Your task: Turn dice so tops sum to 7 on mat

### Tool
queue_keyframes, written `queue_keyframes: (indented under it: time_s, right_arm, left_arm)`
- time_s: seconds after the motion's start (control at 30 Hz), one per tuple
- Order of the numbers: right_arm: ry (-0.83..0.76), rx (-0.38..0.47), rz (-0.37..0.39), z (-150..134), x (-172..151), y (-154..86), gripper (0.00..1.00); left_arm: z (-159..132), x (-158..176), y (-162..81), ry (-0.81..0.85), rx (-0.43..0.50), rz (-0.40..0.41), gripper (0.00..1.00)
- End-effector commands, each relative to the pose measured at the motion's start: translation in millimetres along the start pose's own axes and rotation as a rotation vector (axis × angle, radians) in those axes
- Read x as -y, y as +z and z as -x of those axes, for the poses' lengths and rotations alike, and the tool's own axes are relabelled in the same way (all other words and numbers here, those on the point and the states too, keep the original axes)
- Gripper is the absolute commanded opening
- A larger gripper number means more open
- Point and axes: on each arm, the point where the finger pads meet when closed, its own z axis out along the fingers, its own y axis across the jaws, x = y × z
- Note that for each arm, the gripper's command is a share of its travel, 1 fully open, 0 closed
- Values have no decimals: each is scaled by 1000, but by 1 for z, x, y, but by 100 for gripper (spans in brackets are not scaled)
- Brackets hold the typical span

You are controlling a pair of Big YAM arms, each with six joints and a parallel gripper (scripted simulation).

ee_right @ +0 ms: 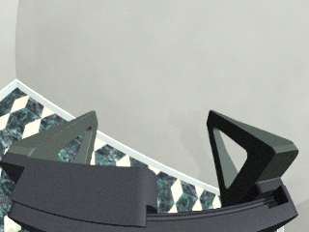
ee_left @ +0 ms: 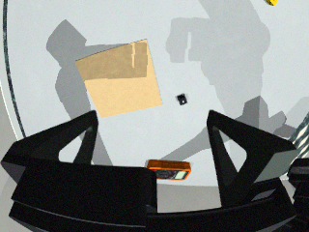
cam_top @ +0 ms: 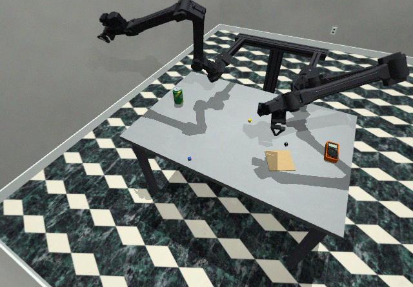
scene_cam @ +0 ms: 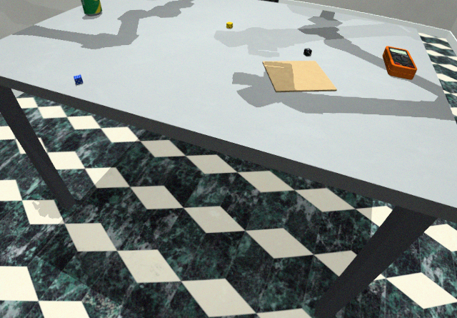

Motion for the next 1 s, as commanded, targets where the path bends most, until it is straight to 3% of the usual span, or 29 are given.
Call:
queue_keyframes:
  time_s: [0.0, 0.4, 0.97]
  right_arm:
    - [1, 45, -45, 42, 23, -3, 100]
    - [-55, 62, -160, 82, 57, -44, 100]
    - [-82, 70, -212, 100, 67, -65, 100]
  left_arm:
    - [1, -1, -2, -2, 5, 4, 100]
    - [1, -1, -2, -2, 5, 4, 100]
    - [1, -1, -2, -2, 5, 4, 100]
